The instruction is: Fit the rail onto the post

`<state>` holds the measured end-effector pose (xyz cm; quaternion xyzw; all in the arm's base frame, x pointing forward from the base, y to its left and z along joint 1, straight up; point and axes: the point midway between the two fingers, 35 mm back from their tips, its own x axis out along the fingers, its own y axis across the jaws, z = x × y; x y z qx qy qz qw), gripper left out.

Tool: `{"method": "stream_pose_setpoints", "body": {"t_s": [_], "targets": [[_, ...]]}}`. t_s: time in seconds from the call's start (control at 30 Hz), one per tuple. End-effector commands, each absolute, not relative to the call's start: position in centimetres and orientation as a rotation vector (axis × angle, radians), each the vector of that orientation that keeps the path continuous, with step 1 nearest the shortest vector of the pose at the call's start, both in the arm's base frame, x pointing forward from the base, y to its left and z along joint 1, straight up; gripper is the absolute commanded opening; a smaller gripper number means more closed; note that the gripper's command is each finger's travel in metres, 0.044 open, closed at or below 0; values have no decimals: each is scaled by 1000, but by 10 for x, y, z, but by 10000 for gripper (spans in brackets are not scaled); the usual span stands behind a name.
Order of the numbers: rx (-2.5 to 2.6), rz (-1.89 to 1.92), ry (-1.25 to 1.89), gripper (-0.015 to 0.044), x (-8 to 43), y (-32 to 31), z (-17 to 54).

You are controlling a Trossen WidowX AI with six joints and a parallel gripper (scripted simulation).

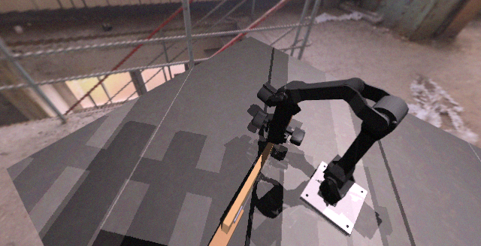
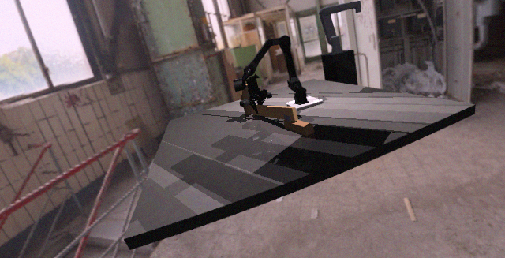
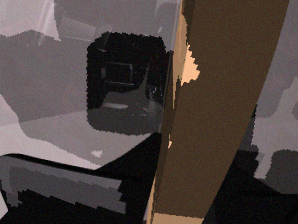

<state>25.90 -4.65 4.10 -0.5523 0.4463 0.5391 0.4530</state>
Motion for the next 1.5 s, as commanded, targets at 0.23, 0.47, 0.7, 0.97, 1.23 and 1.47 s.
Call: {"method": "stream_pose_setpoints", "body": {"t_s": [0.23,0.47,0.7,0.97,1.23,1.47], "targets": [[-1365,1332,1101,0,259,-46,48],[-1365,1332,1101,0,260,-46,51],[-1365,1332,1101,0,260,-46,55],[-1365,1332,1101,0,261,-46,59],[-1365,1332,1101,0,261,-46,63],[-1365,1332,1101,0,261,-46,66]]}}
